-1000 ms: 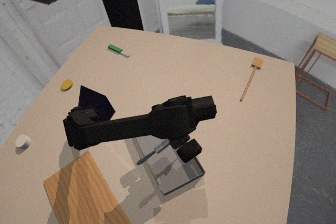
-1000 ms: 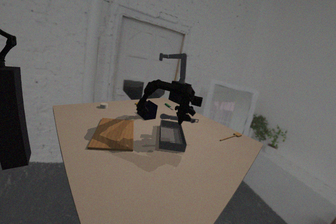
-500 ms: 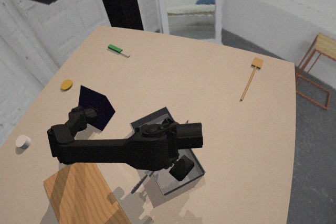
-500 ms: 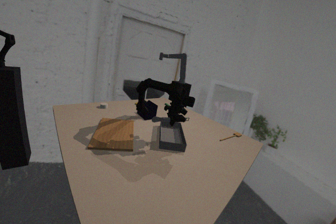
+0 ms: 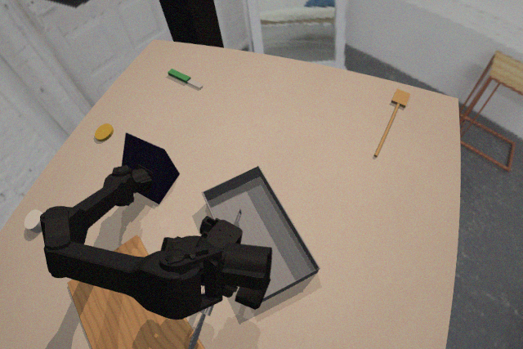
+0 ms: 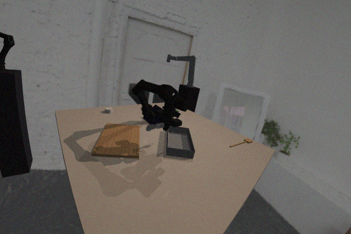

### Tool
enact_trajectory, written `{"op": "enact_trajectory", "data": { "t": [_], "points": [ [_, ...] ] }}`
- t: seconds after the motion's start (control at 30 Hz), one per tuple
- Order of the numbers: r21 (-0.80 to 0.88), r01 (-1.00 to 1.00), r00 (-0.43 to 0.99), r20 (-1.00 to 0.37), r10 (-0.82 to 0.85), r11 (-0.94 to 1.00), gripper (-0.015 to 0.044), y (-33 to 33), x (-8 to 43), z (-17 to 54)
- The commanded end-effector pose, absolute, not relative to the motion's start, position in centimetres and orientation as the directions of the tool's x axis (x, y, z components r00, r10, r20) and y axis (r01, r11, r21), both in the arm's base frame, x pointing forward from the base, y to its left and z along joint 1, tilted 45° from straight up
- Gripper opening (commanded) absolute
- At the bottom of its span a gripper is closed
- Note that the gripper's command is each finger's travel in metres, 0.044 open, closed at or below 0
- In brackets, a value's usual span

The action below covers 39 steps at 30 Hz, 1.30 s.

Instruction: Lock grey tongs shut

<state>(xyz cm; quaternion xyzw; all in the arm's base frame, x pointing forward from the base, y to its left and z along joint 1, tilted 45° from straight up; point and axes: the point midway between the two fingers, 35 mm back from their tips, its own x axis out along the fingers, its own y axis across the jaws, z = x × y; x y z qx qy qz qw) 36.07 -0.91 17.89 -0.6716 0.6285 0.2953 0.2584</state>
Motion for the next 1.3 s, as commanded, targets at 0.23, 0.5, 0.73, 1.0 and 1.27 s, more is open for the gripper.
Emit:
{"op": "enact_trajectory", "data": {
  "t": [0.23, 0.5, 0.73, 1.0, 1.27],
  "points": [
    [0.180, -0.954, 0.041, -0.712, -0.701, -0.239, -0.0150, -4.5, 33.1, 21.4],
    [0.157, -0.964, 0.041, -0.712, -0.701, -0.215, -0.0150, -4.7, 33.0, 21.5],
    [-0.019, -0.999, 0.042, -0.715, -0.698, -0.041, -0.0150, -5.3, 32.4, 22.1],
    [-0.234, -0.955, 0.042, -0.716, -0.697, 0.183, -0.0150, -6.2, 31.7, 22.9],
    [-0.426, -0.817, 0.043, -0.717, -0.696, 0.388, -0.0150, -7.0, 30.9, 23.7]
  ]
}}
